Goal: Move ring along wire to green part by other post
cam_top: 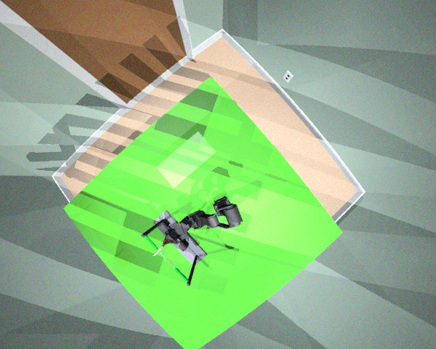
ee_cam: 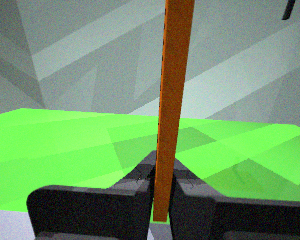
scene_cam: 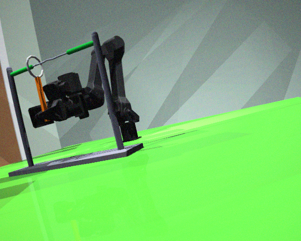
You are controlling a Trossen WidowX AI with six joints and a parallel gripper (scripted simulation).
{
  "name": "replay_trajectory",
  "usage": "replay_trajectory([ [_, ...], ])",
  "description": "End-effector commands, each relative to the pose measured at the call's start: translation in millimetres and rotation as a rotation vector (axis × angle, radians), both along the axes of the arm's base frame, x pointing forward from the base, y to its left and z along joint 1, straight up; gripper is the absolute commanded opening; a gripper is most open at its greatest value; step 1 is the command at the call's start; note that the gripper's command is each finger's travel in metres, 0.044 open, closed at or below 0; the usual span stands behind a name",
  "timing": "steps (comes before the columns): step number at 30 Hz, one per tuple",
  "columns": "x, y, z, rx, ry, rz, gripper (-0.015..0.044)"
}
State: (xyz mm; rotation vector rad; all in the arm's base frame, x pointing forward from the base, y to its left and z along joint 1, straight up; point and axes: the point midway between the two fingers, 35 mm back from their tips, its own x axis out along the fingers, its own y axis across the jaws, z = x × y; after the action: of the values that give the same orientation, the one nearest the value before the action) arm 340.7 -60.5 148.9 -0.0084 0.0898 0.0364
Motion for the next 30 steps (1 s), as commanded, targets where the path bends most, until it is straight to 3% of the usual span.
replay_trajectory([
  [1, -0.7, 4.3, 3.8, 0.001, -0.010, -0.005, -0.0150],
  [30, -1.1, 34.9, 4.2, 0.015, -0.005, -0.035, -0.0150],
])
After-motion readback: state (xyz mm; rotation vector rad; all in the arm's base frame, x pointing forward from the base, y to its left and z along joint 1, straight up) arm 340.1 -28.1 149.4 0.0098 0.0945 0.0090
